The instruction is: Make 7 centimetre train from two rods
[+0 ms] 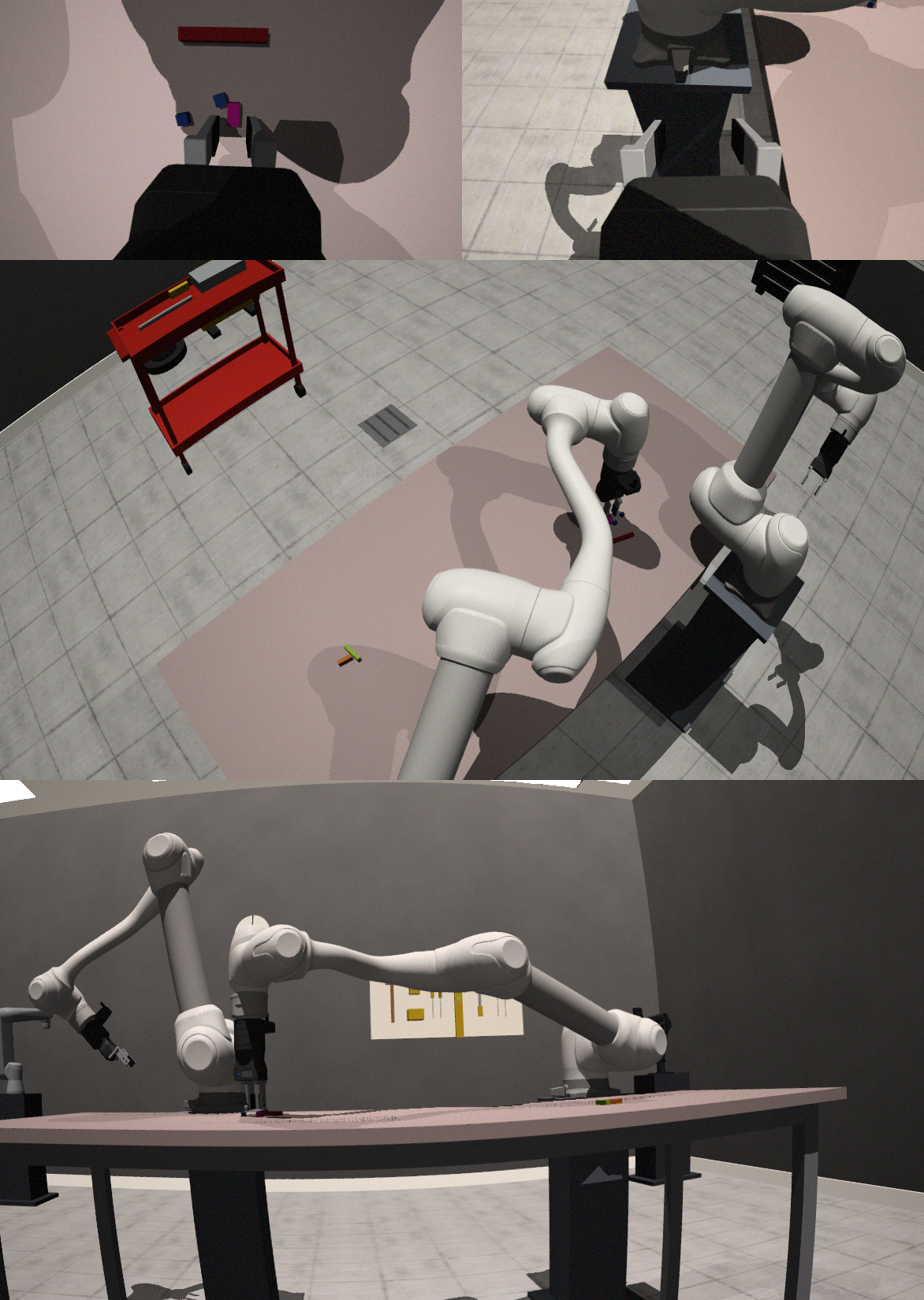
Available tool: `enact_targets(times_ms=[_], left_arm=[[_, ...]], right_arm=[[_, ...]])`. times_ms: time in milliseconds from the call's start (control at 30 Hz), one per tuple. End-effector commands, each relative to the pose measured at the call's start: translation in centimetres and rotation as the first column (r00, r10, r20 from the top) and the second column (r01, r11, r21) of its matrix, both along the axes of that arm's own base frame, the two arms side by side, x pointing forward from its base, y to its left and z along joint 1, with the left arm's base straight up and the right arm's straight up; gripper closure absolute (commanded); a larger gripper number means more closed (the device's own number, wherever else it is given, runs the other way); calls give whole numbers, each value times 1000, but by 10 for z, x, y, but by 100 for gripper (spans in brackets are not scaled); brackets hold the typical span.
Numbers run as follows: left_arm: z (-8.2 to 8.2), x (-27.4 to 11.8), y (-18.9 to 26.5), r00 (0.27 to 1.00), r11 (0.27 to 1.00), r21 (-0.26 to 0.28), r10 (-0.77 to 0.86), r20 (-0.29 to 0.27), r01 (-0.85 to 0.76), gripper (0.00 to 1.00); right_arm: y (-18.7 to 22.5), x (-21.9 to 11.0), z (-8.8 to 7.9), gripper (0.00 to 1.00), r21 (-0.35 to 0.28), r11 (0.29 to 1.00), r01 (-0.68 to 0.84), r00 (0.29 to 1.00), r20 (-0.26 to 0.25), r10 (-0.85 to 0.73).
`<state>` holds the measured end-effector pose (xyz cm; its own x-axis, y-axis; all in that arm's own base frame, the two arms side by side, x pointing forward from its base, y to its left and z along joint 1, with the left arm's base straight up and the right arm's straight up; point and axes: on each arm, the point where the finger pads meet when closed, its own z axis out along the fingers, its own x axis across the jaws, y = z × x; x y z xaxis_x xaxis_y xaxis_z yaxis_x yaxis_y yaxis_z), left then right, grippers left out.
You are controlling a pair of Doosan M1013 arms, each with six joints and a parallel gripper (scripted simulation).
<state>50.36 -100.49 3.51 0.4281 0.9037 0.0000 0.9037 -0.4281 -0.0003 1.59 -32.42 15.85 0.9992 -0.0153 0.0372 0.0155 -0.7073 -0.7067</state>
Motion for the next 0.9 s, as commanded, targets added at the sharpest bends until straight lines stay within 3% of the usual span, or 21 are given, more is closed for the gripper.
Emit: enact_targets(times_ms=[0,867], left_arm=[[2,0,0,1000,1000,-2,0,1,0,46],[-8,0,0,1000,1000,-2,0,1,0,46]], right_arm=[[0,0,0,0,-1,1000,0,1000,0,0],[0,0,0,0,-1,1000,0,1000,0,0]])
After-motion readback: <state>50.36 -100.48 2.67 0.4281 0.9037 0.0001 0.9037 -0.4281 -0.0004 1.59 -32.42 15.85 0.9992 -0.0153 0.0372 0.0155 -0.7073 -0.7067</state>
